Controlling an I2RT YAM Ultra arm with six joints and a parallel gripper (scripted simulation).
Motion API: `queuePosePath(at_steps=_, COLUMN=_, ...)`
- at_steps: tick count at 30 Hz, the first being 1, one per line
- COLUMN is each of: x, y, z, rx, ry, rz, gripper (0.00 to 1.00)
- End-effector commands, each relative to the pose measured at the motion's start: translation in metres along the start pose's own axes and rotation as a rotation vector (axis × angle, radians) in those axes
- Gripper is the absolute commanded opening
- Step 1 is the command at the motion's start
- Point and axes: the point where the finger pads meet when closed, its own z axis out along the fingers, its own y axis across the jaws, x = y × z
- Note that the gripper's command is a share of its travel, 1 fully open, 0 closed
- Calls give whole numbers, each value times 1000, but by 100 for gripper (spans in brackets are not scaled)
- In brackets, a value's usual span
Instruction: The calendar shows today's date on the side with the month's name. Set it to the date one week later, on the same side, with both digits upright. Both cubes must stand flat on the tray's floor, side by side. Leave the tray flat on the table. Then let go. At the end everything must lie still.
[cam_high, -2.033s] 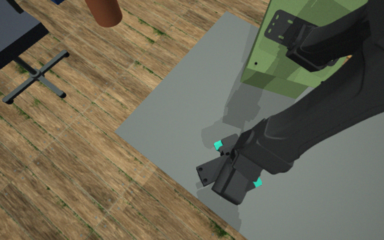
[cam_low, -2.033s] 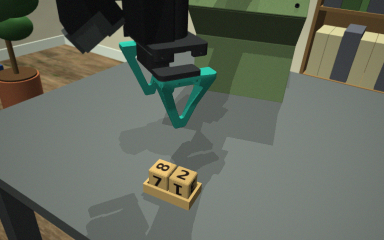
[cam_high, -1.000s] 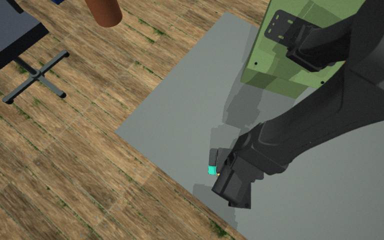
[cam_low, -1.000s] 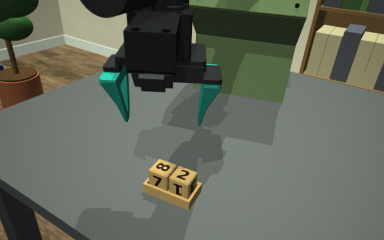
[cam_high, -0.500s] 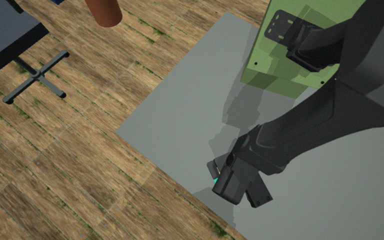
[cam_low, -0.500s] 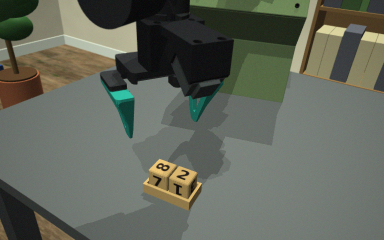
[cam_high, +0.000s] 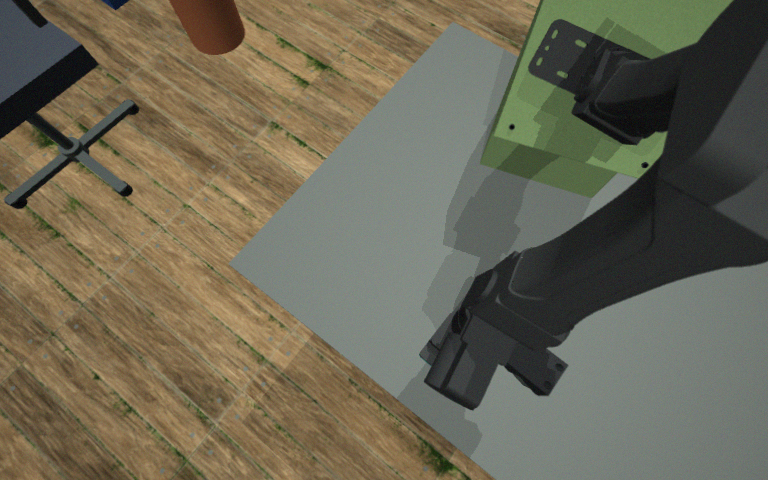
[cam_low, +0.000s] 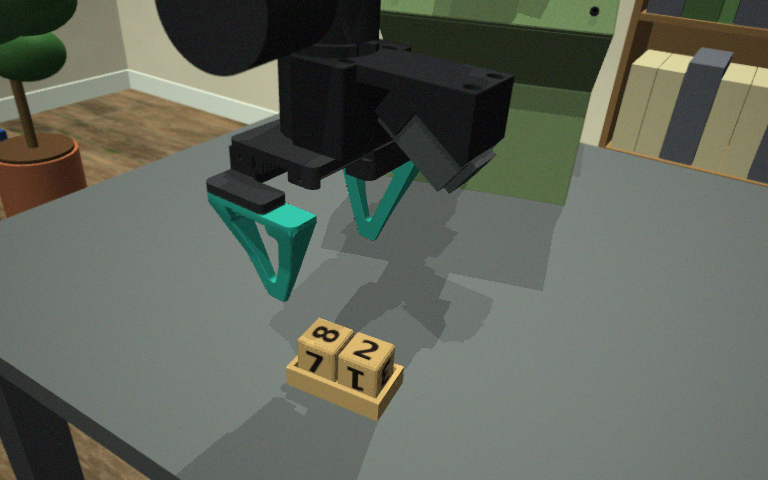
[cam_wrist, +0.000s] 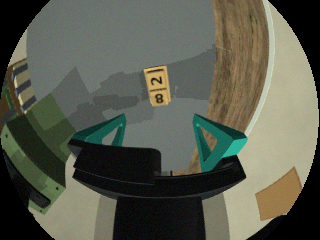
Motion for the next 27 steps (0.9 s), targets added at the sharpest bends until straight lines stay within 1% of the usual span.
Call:
queuePosePath(at_steps=1, x=-1, y=-2, z=0, rx=9, ry=-2, rz=-123, gripper=100)
queuePosePath(at_steps=5, x=-1, y=-2, z=0, rx=9, ry=-2, rz=-153, gripper=100)
queuePosePath(at_steps=10, x=-1, y=-2, z=0, rx=9, ry=-2, rz=-156, gripper=100)
queuePosePath(at_steps=11, x=-1, y=-2, z=0, rx=9, ry=-2, rz=-156, gripper=47)
queuePosePath(at_steps=27, x=-1, y=-2, z=0, rx=9, ry=-2, rz=-156, gripper=47)
